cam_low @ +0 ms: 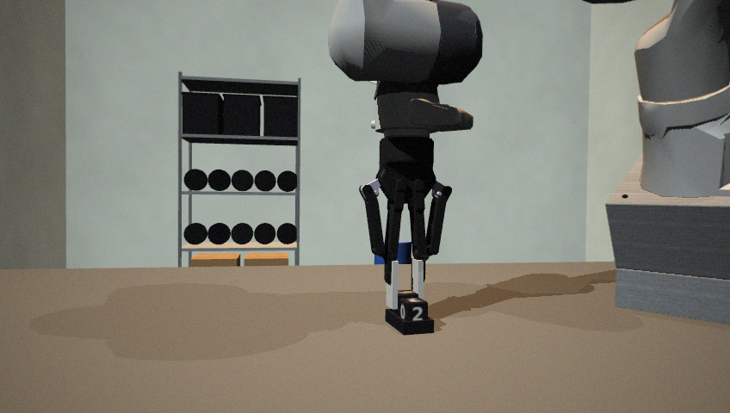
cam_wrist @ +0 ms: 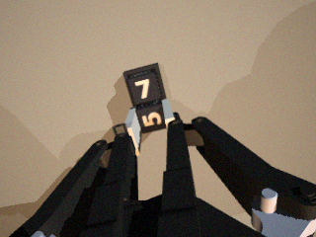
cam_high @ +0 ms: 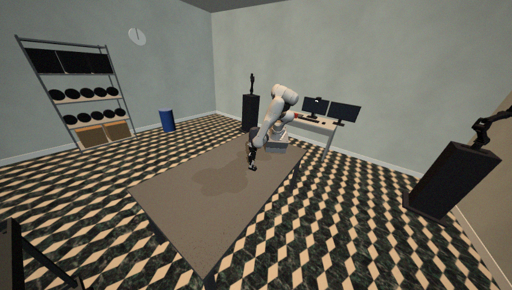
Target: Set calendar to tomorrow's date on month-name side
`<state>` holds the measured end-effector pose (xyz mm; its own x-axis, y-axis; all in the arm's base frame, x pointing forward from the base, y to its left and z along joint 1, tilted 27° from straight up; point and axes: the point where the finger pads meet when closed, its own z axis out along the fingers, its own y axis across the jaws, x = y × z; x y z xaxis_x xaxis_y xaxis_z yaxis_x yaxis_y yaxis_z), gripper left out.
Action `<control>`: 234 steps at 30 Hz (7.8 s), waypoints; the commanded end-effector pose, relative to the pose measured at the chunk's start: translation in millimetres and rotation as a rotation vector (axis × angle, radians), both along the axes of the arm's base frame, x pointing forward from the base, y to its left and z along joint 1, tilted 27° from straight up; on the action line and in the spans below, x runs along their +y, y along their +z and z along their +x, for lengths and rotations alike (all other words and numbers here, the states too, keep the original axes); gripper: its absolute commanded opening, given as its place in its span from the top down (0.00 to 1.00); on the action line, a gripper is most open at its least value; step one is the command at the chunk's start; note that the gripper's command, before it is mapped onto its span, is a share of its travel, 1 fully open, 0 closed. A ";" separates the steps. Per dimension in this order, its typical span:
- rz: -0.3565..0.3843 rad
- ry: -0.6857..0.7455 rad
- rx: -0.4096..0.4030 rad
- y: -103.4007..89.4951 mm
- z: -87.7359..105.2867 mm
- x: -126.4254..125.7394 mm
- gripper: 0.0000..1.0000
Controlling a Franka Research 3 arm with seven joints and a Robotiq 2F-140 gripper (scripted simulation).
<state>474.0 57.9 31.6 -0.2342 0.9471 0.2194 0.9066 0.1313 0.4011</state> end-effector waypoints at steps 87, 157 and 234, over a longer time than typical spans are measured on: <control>0.000 0.013 -0.006 -2.8 2.0 3.4 0.84; 0.000 0.013 -0.006 77.1 -29.7 -23.4 0.00; 0.000 0.013 -0.006 128.0 -49.9 -40.4 0.00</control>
